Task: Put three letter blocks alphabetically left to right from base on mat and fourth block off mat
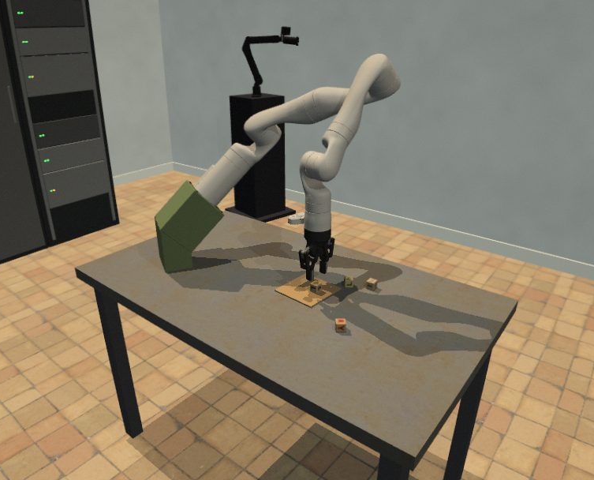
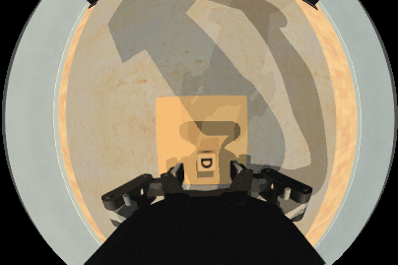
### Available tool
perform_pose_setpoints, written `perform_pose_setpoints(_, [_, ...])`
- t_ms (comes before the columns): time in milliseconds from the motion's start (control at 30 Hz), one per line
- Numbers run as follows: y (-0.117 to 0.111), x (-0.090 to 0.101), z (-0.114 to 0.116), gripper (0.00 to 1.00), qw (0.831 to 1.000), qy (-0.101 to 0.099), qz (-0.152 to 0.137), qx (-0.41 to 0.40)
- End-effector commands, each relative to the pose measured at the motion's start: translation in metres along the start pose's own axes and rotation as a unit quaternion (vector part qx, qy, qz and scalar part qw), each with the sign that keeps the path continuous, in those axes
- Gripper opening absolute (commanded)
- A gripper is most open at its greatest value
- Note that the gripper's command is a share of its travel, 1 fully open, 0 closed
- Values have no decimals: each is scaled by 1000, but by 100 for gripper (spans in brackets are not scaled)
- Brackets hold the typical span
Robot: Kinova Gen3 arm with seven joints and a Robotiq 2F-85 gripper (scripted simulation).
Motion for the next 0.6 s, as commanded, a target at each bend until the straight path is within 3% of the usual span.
perform_pose_setpoints(0, [-1,-4,-1,62,1000,0,2,-1])
perform_pose_setpoints(567, [-1,-9,-1,62,1000,0,2,-1])
Point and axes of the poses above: the point where the finger pads meet when closed, its own x axis back along the fingers, its own z axis across the jaws, y = z × x, the point moved 10 cm from there along x, back along the fingers, and after that the axes turned 14 degrees about -x, right-handed, at the moved point
